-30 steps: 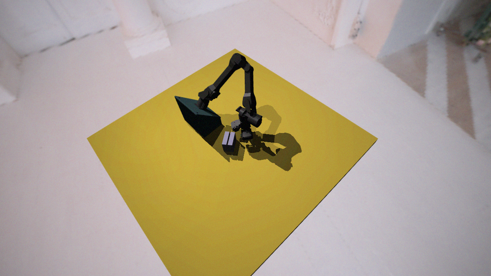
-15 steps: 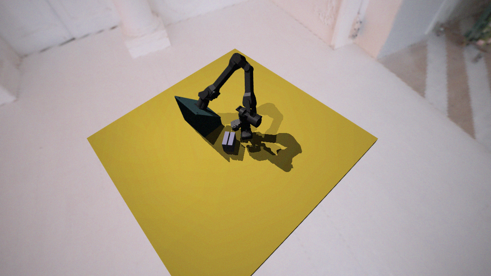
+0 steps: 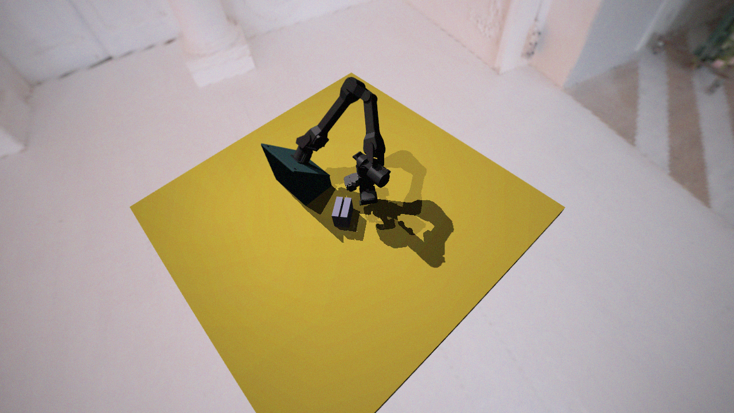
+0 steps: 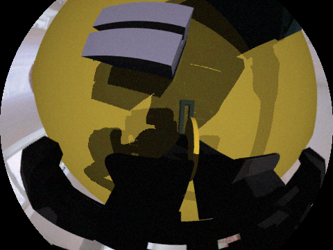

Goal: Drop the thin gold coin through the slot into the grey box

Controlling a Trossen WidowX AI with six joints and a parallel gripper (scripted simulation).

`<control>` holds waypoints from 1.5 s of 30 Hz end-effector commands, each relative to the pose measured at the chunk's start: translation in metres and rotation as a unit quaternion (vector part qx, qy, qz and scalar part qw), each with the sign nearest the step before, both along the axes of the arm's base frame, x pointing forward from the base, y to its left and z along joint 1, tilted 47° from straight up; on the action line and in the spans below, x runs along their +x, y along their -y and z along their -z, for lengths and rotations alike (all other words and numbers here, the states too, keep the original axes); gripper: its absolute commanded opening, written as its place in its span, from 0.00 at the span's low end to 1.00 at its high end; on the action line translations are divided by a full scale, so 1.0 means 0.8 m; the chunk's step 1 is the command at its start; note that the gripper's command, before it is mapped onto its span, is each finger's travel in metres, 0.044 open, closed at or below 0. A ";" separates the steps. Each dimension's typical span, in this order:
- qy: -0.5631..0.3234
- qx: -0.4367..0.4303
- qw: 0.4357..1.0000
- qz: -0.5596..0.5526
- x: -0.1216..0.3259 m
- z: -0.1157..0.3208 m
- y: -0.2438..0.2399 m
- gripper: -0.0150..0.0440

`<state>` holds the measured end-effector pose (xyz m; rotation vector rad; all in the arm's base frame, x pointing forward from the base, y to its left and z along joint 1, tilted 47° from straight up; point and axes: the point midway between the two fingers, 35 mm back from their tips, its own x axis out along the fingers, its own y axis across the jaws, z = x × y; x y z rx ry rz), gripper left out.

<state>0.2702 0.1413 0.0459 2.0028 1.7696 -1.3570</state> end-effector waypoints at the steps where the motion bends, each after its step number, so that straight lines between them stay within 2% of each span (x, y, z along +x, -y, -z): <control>1: 0.006 0.000 1.000 0.000 0.003 -0.011 0.009 0.25; 21: 0.013 0.004 1.000 -0.008 0.003 -0.049 0.047 0.25; 33: 0.160 0.024 0.976 -0.147 0.002 -0.050 0.045 0.25; 45: 0.301 0.043 0.910 -0.282 0.001 -0.052 0.044 0.25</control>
